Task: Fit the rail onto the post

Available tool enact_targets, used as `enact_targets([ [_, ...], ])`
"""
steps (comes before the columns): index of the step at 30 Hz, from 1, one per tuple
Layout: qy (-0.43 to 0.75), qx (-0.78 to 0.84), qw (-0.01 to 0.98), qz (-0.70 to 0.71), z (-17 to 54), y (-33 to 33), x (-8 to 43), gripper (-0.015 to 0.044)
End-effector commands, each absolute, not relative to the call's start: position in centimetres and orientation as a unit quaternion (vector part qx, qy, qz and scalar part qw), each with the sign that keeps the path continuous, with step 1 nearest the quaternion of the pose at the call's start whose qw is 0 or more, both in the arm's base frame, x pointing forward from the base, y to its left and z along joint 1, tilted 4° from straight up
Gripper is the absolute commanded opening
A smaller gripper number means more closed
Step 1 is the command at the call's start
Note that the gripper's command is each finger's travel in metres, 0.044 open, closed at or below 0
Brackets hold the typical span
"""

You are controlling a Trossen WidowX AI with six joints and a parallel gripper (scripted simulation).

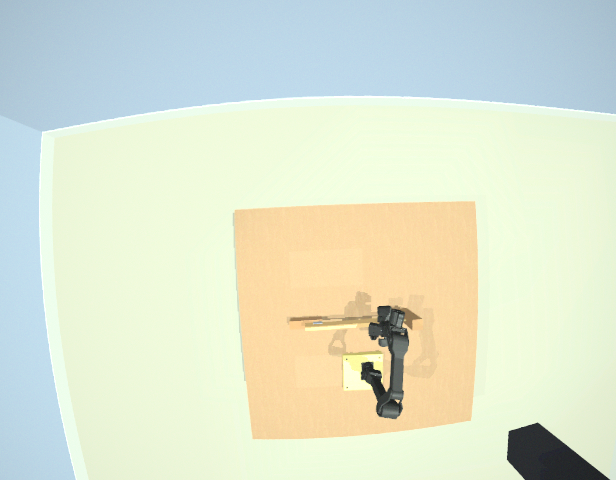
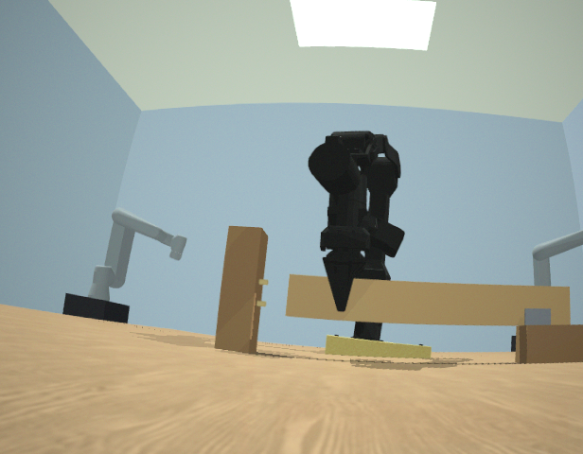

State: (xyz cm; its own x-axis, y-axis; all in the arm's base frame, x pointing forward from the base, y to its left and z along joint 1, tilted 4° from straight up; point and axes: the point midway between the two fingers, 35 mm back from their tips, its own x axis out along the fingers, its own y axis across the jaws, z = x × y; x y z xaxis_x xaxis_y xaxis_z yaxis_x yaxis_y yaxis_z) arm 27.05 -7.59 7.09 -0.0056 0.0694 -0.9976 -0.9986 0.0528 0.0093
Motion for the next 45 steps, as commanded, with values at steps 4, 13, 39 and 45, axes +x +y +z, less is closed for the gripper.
enact_targets([
  [4, 0.495, -0.471, 0.530, 0.502, 7.2, -7.9, 27.1, 0.0000],
  [13, 0.495, -0.471, 0.530, 0.502, 7.2, -8.2, 27.1, 0.0000],
  [39, 0.496, -0.471, 0.530, 0.502, 7.4, -9.0, 27.2, 0.0000],
  [45, 0.496, -0.471, 0.530, 0.502, 7.4, -9.1, 27.3, 0.0000],
])
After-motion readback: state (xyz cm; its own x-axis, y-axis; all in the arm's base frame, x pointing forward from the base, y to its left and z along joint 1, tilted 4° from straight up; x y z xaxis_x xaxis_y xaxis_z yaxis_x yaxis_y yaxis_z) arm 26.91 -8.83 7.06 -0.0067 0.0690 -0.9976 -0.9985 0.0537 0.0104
